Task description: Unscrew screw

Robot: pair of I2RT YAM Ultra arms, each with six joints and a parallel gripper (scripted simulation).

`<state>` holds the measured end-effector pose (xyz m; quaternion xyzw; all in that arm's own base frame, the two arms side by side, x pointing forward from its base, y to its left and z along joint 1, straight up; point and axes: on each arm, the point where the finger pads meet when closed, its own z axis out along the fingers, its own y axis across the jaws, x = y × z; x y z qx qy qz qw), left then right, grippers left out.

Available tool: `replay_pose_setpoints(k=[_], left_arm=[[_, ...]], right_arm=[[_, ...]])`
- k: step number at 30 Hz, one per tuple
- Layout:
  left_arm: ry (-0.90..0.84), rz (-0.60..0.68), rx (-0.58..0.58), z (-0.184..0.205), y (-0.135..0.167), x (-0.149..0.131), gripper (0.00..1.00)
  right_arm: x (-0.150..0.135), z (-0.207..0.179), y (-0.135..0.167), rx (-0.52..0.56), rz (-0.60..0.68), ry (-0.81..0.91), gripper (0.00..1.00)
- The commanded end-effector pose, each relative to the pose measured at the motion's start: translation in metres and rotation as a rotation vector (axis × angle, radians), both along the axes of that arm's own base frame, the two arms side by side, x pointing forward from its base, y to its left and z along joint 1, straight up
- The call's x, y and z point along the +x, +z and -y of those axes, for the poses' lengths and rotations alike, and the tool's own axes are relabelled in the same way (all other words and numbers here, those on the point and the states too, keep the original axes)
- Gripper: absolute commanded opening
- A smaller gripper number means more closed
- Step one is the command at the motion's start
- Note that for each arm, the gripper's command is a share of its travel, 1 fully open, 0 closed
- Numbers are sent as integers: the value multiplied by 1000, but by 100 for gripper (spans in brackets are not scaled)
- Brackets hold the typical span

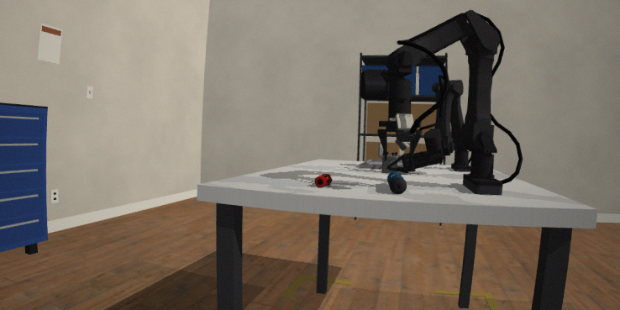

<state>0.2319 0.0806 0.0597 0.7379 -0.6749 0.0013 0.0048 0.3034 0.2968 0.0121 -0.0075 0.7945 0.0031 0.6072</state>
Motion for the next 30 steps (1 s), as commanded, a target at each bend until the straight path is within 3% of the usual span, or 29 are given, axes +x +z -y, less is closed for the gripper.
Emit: replay_pose_setpoints(k=[1, 18, 20, 30], left_arm=[[-2, 10, 27, -3, 8, 6, 65], [-2, 10, 27, -3, 8, 6, 65], [-2, -23, 16, 0, -9, -2, 65], [-2, -23, 16, 0, -26, -3, 65]], right_arm=[[1, -1, 4, 11, 8, -5, 59], [1, -1, 4, 11, 8, -5, 59], [1, -1, 4, 11, 8, -5, 59], [1, -1, 4, 11, 8, -5, 59]])
